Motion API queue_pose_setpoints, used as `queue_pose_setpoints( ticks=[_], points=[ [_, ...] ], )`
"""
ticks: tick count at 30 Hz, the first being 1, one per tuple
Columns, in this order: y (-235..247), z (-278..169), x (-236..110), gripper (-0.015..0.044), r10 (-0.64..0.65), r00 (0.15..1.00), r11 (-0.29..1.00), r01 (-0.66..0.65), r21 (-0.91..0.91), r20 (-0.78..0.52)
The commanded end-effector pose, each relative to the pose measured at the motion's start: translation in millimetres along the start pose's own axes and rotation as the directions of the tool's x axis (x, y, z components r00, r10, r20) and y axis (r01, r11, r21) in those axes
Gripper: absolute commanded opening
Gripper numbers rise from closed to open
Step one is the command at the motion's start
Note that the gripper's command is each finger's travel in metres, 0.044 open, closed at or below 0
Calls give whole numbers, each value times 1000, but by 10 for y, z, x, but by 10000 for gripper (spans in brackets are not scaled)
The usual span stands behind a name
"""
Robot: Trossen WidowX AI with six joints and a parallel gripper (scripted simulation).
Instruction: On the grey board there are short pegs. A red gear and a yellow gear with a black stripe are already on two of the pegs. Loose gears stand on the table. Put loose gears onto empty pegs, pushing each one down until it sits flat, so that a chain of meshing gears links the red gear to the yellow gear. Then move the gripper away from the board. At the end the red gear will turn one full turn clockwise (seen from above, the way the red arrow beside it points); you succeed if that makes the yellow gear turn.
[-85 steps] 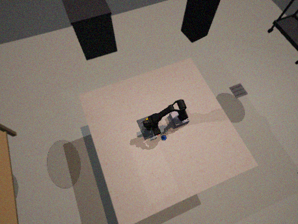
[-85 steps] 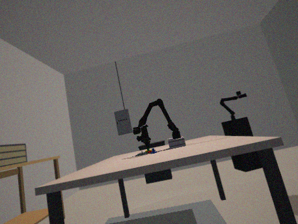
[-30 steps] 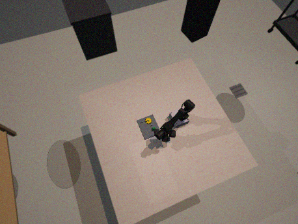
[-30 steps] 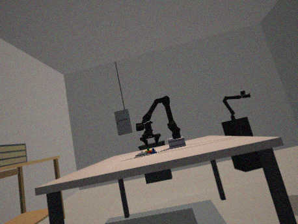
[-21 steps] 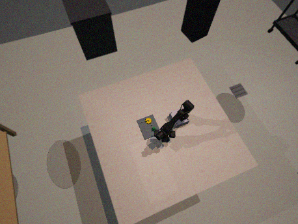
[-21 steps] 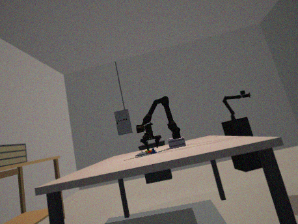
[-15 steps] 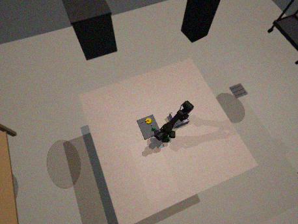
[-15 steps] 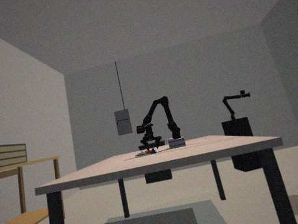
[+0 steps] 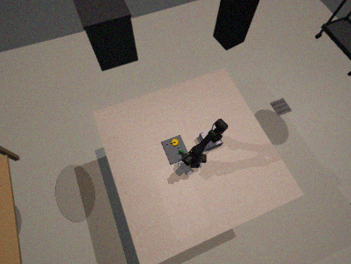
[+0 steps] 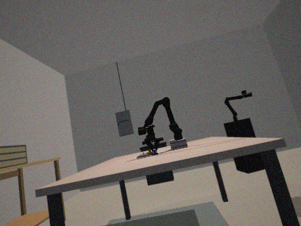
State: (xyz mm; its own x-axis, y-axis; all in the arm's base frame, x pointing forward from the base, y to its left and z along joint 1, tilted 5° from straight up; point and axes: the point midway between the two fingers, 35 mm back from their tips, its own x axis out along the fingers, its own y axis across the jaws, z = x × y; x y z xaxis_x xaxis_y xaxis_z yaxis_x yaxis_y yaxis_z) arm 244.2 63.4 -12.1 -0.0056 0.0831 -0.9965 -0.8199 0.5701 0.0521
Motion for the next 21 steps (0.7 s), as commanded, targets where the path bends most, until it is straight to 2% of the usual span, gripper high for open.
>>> queue_pose_setpoints(
  ticks=[1,11,21],
  points=[
    [4,2,4,72,2,1000,1000,-2,5,2],
    [4,2,4,0,2,1000,1000,-2,5,2],
    [-25,22,-166,0,3,1000,1000,-3,15,-2]
  ],
)
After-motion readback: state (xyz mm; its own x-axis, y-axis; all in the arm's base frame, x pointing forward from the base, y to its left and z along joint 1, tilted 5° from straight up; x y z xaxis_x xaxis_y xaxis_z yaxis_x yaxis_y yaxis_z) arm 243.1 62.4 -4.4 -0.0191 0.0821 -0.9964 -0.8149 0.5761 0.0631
